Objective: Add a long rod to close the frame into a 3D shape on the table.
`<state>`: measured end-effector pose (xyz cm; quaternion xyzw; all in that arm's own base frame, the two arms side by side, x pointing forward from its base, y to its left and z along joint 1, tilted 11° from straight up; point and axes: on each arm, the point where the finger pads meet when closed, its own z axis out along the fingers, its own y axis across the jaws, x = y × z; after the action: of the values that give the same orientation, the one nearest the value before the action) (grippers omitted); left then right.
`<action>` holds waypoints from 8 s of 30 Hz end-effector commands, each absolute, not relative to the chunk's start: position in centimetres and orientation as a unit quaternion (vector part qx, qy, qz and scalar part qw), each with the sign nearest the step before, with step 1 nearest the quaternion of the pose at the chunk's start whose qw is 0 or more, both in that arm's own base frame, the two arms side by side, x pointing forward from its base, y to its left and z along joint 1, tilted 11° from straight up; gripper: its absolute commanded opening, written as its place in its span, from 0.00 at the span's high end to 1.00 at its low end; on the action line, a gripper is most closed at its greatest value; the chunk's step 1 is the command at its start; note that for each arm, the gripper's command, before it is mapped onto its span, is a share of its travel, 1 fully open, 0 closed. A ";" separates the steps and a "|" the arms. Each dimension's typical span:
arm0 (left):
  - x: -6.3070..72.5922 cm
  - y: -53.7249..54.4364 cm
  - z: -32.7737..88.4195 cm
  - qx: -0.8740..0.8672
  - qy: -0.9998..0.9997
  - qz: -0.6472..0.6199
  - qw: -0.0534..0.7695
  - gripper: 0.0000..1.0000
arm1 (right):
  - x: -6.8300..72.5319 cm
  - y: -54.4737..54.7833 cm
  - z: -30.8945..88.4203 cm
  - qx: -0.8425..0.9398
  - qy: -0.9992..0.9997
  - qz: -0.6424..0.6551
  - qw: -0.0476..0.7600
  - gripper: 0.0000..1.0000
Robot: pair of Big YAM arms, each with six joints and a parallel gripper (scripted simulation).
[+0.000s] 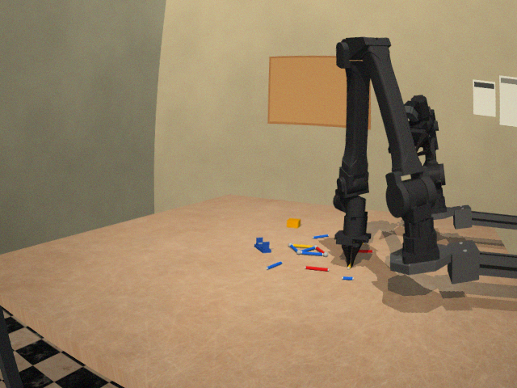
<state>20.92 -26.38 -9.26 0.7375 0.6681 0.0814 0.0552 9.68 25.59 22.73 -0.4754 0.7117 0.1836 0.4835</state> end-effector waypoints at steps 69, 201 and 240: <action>30.4 -34.7 -2.1 0.846 0.524 0.089 0.039 1.00 | 11.2 23.4 25.4 -0.090 0.828 0.037 0.552 0.00; 30.6 -33.6 -1.9 0.442 0.684 -0.453 0.363 1.00 | 11.3 22.9 24.5 -0.094 0.828 0.029 0.552 0.00; 32.4 -36.4 -2.1 0.443 0.687 -0.455 0.354 1.00 | 11.3 22.9 24.5 -0.094 0.828 0.029 0.552 0.00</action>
<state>32.19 -36.25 -1.44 0.4475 0.6818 -0.4532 0.3599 11.44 22.28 23.61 -0.1042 0.8270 0.0161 0.5522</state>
